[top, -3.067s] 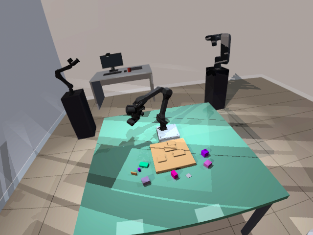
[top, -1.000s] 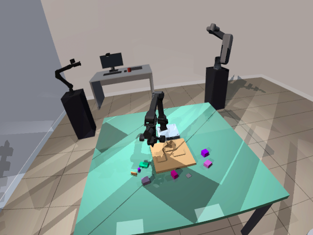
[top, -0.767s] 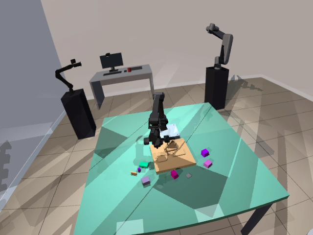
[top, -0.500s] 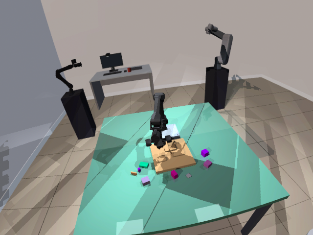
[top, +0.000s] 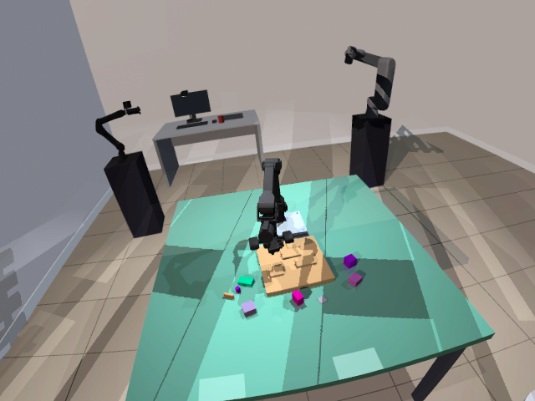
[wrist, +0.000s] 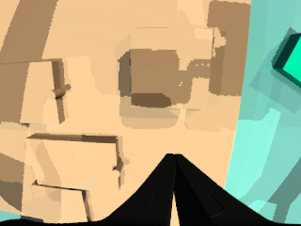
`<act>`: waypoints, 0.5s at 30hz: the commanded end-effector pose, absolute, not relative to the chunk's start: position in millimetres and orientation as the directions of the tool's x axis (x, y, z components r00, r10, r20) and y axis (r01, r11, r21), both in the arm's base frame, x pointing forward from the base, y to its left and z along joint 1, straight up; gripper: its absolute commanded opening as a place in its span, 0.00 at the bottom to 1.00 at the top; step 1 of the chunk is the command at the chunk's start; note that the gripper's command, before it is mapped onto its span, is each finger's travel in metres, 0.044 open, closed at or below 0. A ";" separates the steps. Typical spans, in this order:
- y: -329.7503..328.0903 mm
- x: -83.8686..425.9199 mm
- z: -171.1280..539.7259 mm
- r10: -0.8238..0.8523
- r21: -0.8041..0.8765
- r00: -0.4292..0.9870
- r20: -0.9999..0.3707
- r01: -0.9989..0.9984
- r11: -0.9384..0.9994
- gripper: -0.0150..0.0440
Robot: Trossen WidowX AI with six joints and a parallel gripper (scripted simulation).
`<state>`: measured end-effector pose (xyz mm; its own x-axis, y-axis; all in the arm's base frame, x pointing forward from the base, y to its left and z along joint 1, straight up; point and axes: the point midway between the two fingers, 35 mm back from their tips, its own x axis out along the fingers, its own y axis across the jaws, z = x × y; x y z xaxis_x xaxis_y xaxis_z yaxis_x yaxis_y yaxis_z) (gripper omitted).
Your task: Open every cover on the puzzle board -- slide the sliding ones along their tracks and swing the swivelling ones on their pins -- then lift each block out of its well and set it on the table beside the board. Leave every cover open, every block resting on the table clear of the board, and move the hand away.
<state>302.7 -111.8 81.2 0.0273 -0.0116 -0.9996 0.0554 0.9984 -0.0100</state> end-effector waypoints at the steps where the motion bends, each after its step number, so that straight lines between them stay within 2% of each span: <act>1: -111.0 302.7 80.8 -0.007 -0.006 0.027 -1.000 0.048 0.999 0.25; 15: -111.3 303.9 67.9 -0.007 -0.006 0.027 -1.000 0.048 0.999 0.25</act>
